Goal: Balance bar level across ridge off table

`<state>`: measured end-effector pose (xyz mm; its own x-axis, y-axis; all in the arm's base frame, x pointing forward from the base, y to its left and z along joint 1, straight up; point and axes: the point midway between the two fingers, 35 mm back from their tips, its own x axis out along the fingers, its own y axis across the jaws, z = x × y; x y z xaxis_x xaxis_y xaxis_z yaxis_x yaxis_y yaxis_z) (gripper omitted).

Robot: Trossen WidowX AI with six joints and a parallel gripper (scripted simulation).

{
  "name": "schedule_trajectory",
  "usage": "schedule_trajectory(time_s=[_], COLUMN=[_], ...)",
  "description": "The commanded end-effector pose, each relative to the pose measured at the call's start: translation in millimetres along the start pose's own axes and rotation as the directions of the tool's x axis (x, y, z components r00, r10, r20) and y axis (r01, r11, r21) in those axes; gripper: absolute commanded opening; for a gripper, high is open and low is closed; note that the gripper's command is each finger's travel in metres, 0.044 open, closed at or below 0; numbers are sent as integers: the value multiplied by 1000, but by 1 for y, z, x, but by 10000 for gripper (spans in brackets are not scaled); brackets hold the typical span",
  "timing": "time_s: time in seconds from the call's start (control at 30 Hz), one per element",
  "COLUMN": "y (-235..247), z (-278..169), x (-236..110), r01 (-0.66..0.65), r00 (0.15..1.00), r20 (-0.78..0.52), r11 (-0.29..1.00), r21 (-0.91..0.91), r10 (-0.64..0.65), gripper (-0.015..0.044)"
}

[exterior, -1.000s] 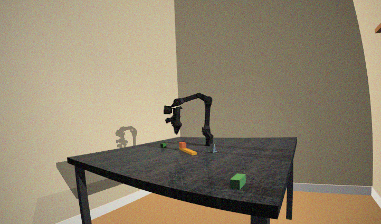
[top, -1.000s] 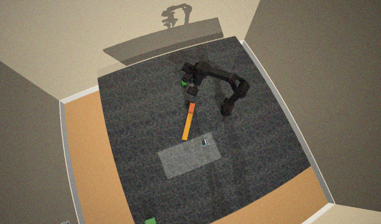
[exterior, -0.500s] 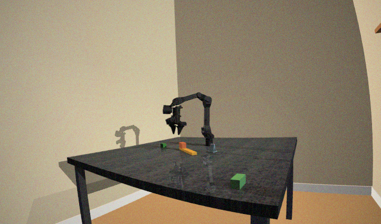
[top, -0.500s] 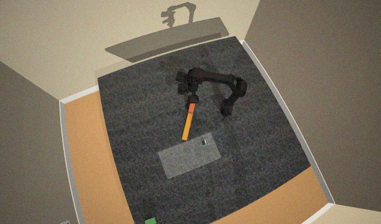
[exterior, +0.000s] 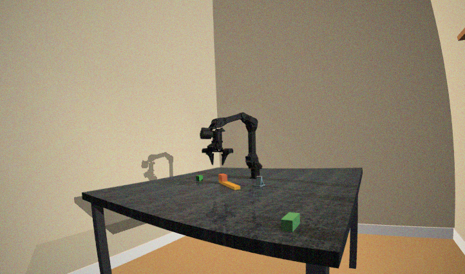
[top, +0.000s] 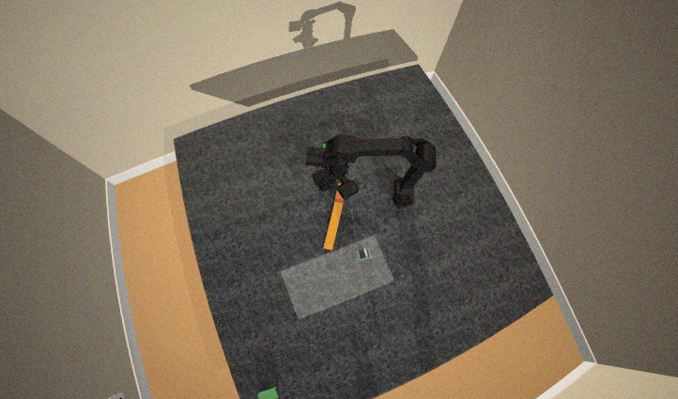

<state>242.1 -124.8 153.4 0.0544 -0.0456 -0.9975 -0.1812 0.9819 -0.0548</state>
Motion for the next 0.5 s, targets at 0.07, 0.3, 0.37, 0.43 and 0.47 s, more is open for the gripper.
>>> schedule_trajectory(time_s=[0.07, 0.3, 0.37, 0.43, 0.47], y=[20, 44, 52, 59, 63], z=[16, 32, 36, 40, 42], x=[0, -2, -2, -3, -3], r01=[-18, -31, -34, -37, -38], r00=[1000, 1000, 999, 999, 999], r20=[-4, -8, -9, -11, -12], r11=[981, 914, 886, 855, 838], r21=[-195, -405, -462, -517, -544], r10=[18, 30, 33, 36, 38], gripper=[315, 315, 315, 315, 315])
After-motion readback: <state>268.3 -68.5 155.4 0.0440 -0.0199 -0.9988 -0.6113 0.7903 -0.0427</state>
